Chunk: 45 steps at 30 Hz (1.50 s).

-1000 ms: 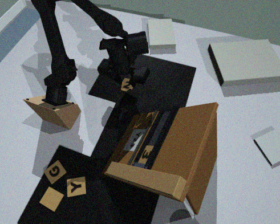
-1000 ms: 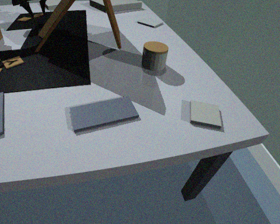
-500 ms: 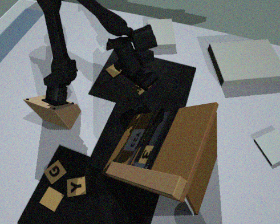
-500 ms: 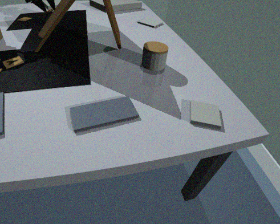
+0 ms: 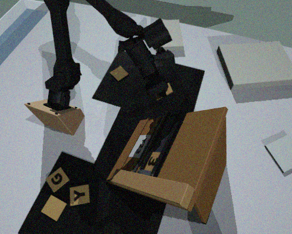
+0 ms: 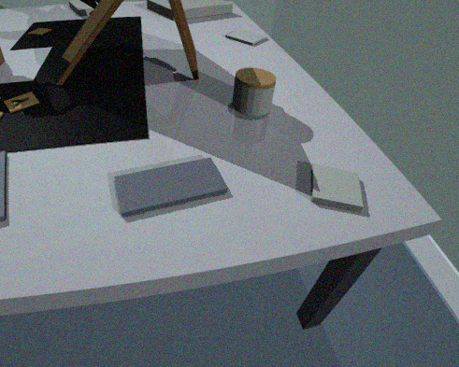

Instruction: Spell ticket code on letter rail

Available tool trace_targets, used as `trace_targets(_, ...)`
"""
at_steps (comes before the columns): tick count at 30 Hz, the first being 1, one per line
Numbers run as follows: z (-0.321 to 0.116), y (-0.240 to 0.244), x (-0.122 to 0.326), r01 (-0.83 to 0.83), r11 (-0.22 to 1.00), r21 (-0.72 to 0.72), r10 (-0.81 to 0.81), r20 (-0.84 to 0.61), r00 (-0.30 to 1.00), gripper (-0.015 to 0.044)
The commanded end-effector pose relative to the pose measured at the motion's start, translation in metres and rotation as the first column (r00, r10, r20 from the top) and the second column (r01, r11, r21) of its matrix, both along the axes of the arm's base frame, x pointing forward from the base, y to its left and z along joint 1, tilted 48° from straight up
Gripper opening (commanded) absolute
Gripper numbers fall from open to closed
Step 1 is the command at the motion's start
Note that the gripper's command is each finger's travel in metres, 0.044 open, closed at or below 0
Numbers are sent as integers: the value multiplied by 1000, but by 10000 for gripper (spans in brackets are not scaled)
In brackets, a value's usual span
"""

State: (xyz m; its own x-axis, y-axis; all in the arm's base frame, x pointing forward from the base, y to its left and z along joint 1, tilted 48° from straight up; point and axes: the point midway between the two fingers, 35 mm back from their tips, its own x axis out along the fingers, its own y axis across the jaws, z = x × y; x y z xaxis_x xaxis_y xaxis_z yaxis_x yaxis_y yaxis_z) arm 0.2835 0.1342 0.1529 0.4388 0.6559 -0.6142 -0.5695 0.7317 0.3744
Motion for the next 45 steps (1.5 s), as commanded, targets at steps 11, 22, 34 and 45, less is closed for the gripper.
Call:
trace_targets(11, 20, -22, 48, 379, 907, 184, -352, -165, 921, 0)
trace_targets(22, 36, -40, 77, 602, 737, 308, -517, -315, 795, 0)
trace_targets(34, 36, -40, 77, 602, 737, 308, -518, -315, 795, 0)
trace_targets(45, 34, -41, 77, 602, 737, 308, -518, -315, 795, 0)
